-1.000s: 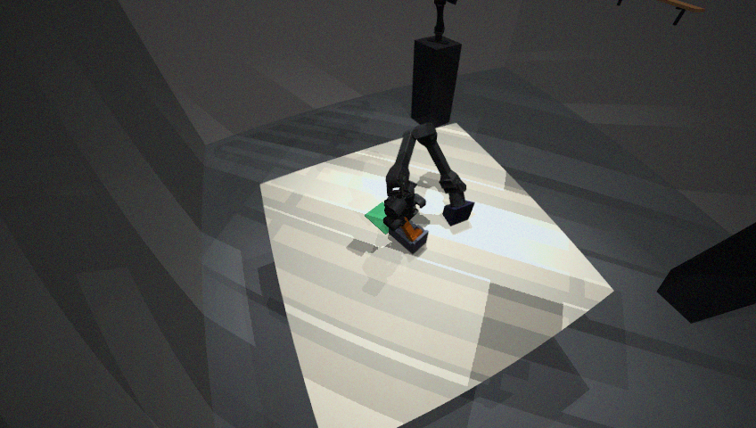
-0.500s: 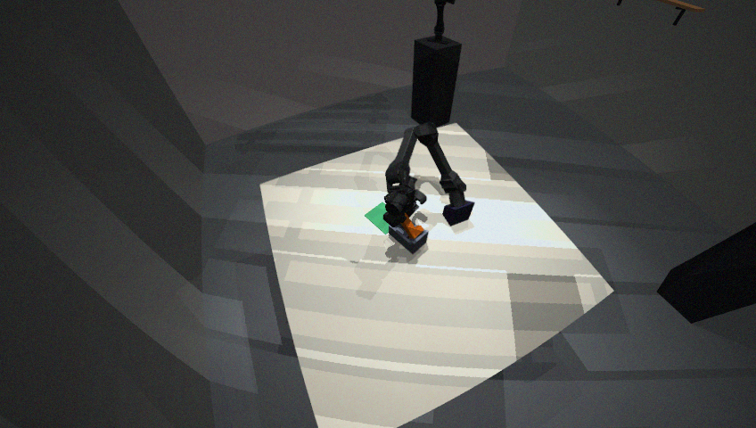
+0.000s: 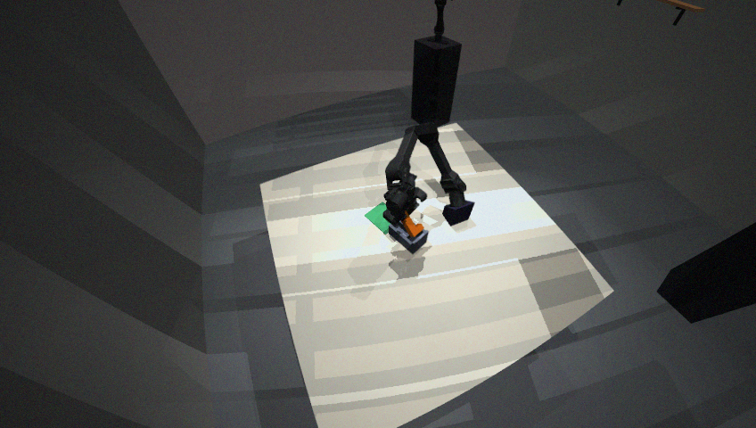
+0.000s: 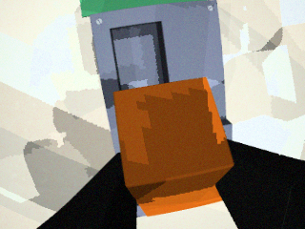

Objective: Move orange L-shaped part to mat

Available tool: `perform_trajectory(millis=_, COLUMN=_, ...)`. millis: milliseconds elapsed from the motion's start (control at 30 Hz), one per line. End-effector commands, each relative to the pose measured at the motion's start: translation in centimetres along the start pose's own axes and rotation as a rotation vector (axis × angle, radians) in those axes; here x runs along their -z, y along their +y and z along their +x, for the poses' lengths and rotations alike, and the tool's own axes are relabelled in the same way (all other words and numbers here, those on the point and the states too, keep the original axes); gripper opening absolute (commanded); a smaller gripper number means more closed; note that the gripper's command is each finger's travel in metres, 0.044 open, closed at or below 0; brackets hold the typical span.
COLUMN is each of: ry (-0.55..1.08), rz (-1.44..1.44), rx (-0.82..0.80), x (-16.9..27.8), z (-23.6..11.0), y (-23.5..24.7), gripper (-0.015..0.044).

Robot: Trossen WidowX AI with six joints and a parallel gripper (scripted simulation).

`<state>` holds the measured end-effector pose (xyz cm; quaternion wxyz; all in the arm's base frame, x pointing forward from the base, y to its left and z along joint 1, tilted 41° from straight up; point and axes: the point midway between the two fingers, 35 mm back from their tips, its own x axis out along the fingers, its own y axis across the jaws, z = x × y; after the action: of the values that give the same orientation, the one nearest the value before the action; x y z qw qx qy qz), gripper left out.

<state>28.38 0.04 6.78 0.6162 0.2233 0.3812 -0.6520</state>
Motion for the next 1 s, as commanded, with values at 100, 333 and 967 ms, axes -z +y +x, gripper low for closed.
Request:
perform_trajectory(millis=100, ry=0.005, rz=0.007, rx=-0.003, x=-1.7, z=-0.1, y=-0.1, gripper=0.0)
perform_trajectory(millis=333, ry=0.003, rz=0.007, rx=-0.002, x=-5.5, z=0.1, y=-0.5, gripper=0.0)
perform_trajectory(millis=967, ry=-0.003, rz=0.009, rx=-0.002, x=-15.7, z=0.1, y=-1.4, gripper=0.0)
